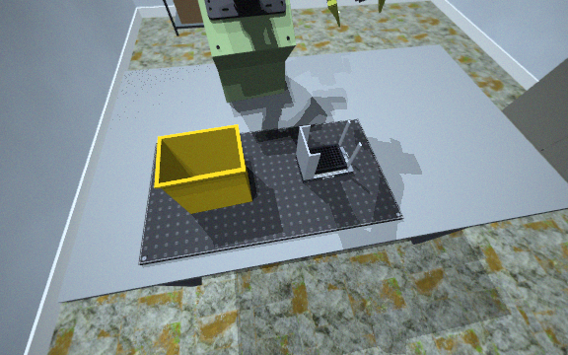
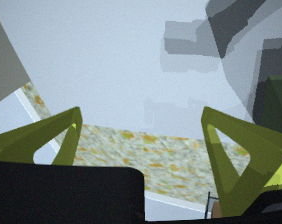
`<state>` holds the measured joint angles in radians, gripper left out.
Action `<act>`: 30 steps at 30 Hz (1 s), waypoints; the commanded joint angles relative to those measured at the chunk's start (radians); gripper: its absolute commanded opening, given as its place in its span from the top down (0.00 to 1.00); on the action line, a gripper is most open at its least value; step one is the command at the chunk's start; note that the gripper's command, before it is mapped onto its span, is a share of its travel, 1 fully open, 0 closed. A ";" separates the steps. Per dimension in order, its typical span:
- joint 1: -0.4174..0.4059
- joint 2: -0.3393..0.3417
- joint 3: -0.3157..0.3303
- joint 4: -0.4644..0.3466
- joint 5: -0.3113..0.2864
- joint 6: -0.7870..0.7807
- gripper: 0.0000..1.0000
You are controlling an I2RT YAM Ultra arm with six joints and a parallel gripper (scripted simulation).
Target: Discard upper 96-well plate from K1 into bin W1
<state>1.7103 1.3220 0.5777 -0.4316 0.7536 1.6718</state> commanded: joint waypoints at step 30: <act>-0.292 -0.017 0.110 -0.190 -0.135 -0.282 0.00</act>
<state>1.4448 1.3235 0.6674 -0.5804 0.6514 1.4796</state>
